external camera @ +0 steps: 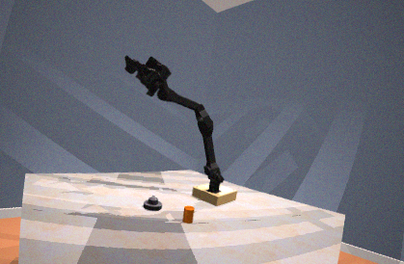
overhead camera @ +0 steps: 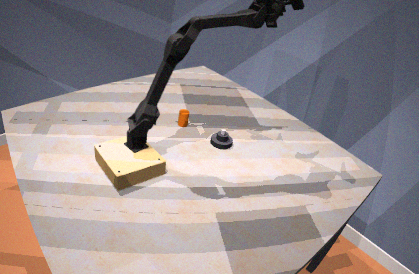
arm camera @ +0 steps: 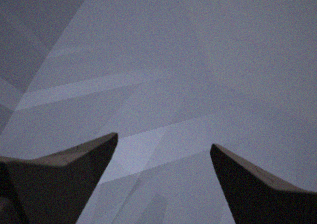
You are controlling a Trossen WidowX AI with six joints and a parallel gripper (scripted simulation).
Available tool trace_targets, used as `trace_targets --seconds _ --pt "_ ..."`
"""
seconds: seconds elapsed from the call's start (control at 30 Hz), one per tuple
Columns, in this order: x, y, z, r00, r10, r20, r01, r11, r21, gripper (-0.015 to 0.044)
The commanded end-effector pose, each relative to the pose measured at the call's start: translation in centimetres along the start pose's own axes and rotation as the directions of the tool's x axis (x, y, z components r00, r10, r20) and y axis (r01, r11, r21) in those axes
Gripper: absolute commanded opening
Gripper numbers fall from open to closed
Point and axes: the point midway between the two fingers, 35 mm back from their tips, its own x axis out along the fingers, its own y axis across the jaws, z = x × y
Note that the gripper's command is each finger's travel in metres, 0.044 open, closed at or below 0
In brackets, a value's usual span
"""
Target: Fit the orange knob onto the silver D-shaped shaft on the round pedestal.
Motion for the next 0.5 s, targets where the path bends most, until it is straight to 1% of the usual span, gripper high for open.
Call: trace_targets --seconds 0.0,0.03,0.07,0.2,0.33,0.47 --pt "0.0 0.0 0.0 1.0 0.0 0.0 0.0 1.0 0.0 0.0426" --pt "0.1 0.1 -0.2 1.0 0.0 -0.005 0.0 1.0 0.014 0.044" --pt "0.3 0.5 -0.7 1.0 0.002 -0.022 0.0 0.998 0.056 0.044" --pt "1.7 4.2 -5.0 0.987 0.032 -0.16 0.028 0.934 0.357 0.044" --pt "2.3 9.1 -9.3 0.944 0.099 -0.315 0.117 0.792 0.599 0.044" --pt "1.7 14.7 -13.3 0.863 0.194 -0.467 0.262 0.619 0.74 0.044"
